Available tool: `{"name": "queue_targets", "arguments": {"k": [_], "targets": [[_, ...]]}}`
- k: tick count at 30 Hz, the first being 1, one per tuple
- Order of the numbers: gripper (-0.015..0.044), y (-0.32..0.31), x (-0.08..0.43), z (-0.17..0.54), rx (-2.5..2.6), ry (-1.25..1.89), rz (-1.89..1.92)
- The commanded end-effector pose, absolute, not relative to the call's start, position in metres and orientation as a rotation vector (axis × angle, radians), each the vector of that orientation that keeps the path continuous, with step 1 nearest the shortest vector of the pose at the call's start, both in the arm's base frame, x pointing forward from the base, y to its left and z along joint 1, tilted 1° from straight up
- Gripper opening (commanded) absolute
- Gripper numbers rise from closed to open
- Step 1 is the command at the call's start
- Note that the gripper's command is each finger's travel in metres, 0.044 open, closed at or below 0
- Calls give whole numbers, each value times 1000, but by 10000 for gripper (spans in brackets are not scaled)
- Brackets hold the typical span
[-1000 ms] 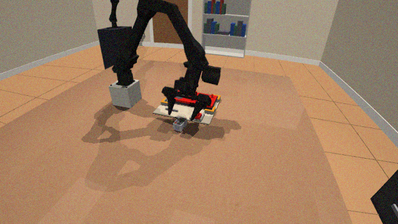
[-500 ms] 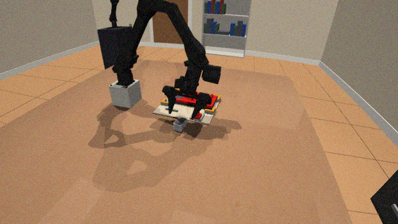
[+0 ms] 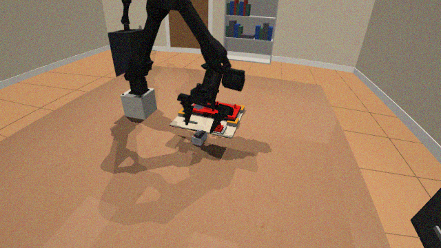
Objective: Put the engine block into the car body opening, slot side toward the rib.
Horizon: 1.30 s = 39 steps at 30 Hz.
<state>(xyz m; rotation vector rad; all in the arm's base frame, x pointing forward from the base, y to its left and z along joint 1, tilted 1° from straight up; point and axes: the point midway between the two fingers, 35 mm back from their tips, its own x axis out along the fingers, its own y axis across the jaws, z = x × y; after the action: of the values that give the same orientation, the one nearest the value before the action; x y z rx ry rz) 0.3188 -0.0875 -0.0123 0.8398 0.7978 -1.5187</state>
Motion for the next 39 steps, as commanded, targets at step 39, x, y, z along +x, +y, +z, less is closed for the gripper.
{"name": "queue_targets", "arguments": {"k": [39], "targets": [[440,-107,319,-12,1281,1149,-1243]]}}
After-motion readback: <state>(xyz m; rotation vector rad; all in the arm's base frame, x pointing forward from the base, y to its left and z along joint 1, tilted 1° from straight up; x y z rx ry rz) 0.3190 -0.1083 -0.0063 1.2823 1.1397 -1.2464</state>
